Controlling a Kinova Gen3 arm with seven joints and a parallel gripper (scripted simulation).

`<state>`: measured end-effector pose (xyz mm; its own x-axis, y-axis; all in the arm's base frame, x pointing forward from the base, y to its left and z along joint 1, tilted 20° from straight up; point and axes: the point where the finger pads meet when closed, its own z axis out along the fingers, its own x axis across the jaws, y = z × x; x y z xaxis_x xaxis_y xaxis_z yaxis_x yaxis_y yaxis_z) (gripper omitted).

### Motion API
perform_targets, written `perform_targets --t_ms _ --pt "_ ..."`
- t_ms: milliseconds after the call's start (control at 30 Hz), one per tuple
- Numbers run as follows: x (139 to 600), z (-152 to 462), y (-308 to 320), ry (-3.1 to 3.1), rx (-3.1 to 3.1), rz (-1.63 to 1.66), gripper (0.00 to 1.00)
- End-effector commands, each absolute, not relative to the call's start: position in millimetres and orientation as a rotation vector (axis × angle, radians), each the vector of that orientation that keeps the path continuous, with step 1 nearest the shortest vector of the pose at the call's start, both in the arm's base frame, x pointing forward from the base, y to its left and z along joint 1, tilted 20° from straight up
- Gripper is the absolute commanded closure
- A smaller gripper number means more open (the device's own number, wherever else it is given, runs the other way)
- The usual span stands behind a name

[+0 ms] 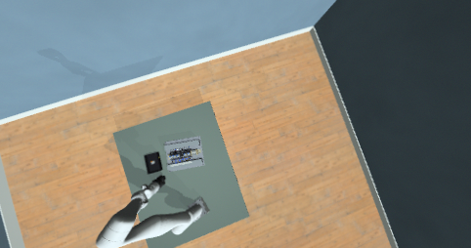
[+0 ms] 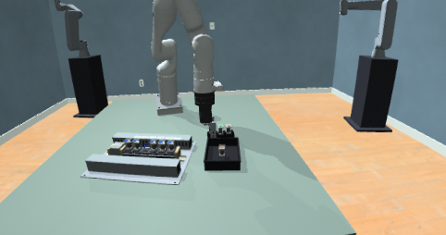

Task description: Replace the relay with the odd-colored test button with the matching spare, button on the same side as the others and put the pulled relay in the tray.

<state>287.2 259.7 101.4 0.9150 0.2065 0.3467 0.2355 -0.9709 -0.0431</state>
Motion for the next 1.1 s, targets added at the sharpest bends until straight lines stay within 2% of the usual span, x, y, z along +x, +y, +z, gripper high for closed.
perform_targets --t_ms 0,1067 --pt "287.2 102.0 260.0 -0.346 -2.991 -0.529 0.0" --pt "285.2 104.5 259.9 -0.352 -2.992 -0.524 0.0"
